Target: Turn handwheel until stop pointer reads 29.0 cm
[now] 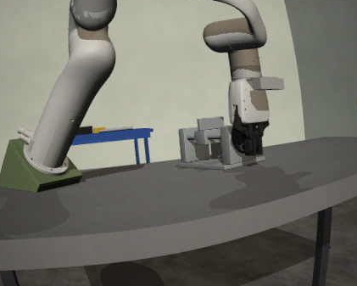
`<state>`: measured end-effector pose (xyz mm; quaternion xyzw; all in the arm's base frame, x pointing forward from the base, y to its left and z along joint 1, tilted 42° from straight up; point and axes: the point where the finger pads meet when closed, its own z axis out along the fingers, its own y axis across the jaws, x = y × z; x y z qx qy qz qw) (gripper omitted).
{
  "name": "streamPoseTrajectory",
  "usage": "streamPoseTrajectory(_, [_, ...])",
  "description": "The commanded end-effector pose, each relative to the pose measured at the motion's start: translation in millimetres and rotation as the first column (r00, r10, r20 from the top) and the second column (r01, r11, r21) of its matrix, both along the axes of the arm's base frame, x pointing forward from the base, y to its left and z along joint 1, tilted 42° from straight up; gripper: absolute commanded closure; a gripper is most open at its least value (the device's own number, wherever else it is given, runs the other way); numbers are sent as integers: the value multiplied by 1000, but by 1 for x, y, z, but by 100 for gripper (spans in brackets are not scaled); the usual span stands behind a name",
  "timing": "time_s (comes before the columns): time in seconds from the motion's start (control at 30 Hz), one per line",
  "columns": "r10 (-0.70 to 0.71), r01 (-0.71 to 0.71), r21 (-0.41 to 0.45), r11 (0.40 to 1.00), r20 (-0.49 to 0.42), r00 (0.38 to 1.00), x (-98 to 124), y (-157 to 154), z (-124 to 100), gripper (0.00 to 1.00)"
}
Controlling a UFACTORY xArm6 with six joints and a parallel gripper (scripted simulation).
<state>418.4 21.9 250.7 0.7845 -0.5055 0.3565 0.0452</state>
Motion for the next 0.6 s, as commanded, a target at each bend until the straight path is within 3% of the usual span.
streamPoseTrajectory(0.0, [0,0,0,1000,1,1000,-4,-1,1,94])
streamPoseTrajectory(0.57, [0,0,0,1000,1,1000,-23,2,12,94])
